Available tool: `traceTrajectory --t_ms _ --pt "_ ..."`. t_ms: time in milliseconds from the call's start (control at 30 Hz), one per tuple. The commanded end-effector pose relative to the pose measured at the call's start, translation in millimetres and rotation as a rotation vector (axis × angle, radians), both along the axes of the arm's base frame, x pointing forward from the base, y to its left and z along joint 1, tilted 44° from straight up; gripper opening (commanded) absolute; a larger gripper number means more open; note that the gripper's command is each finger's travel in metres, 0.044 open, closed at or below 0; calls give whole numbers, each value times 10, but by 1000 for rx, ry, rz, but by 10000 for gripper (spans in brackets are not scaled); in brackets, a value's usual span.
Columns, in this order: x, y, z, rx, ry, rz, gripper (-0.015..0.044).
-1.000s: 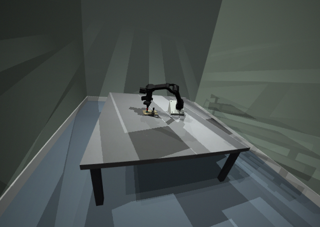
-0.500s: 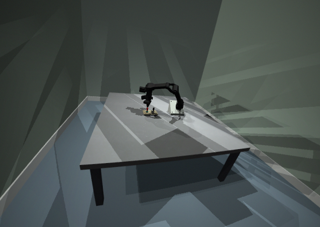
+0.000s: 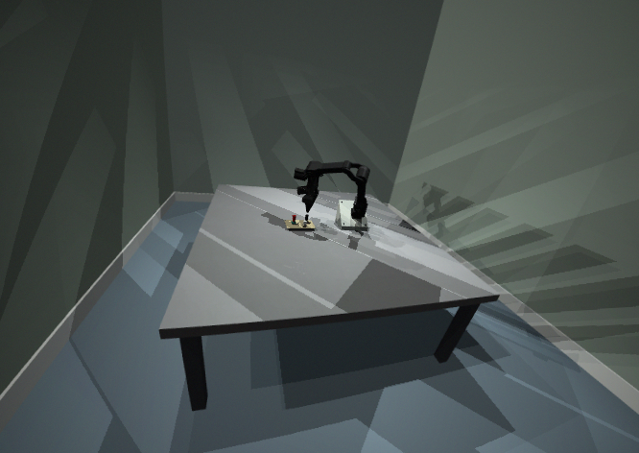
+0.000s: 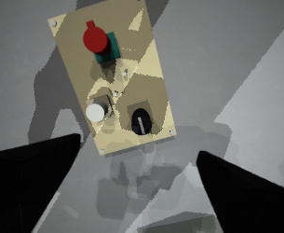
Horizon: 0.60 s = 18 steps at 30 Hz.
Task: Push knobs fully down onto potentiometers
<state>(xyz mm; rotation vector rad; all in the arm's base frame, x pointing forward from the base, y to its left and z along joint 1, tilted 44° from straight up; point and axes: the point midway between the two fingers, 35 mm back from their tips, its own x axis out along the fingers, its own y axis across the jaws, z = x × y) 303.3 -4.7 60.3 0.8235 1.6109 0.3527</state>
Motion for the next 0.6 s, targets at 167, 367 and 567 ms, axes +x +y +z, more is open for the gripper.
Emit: traceTrajectory --t_ms 167,367,567 --pt "-962 -66 -39 4 3 8 440" --pt "-962 -66 -39 4 3 8 440" --pt "-962 -66 -39 4 3 8 440"
